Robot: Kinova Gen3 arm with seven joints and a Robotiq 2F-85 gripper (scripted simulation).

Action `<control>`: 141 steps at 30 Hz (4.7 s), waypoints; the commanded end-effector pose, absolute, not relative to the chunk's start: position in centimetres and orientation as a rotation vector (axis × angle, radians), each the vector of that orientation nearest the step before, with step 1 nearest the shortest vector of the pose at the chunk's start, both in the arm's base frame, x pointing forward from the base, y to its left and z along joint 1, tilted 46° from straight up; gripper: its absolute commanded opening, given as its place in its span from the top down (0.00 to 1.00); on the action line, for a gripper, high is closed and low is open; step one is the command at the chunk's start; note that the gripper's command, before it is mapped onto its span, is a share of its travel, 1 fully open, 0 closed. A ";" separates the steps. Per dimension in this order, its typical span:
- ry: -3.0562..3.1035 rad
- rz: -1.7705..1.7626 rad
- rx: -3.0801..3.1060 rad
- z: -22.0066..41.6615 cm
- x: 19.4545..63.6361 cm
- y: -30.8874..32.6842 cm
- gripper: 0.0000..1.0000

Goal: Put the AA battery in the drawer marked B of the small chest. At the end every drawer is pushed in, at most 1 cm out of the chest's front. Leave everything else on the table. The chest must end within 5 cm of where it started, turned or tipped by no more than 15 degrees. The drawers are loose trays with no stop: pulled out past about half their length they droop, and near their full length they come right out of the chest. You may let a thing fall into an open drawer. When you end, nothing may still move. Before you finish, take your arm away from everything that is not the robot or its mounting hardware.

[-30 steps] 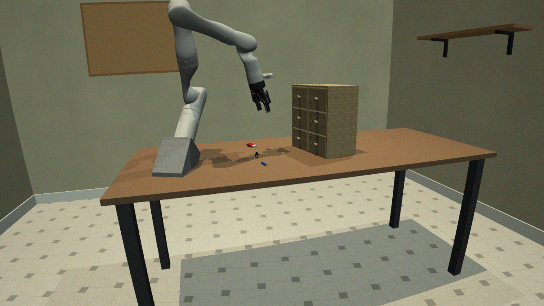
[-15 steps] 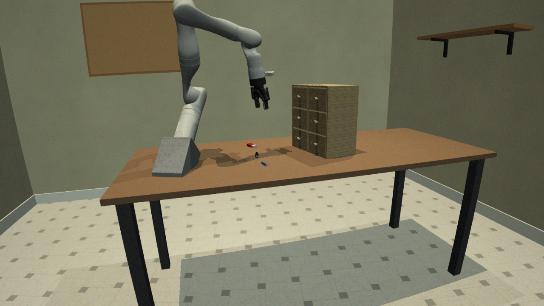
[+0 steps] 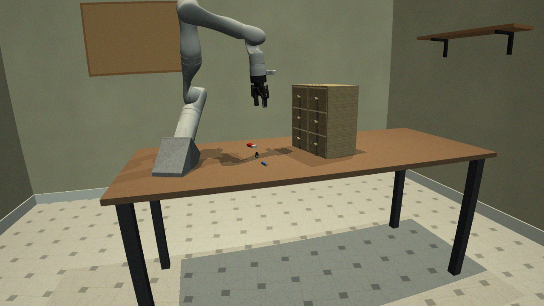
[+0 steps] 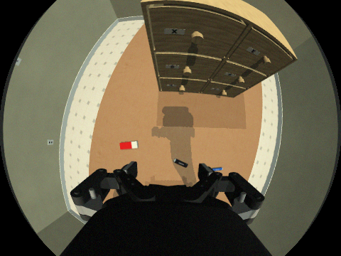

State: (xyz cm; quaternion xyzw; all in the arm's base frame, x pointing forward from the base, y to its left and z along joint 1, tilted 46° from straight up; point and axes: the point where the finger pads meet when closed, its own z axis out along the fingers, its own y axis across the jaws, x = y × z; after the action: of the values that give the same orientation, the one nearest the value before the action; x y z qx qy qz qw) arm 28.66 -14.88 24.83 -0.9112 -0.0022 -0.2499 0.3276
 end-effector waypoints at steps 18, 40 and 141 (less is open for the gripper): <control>-0.028 -0.590 -2.407 25.2 28.1 -15.2 0.00; -0.031 -0.582 -2.409 25.2 28.0 -15.3 0.00; 0.000 -0.669 -2.386 18.2 35.1 -26.9 0.00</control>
State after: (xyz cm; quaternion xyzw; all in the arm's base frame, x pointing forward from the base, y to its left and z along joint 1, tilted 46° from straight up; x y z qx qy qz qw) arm 35.26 -26.89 18.33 -0.9118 -0.0029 -0.2513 0.3247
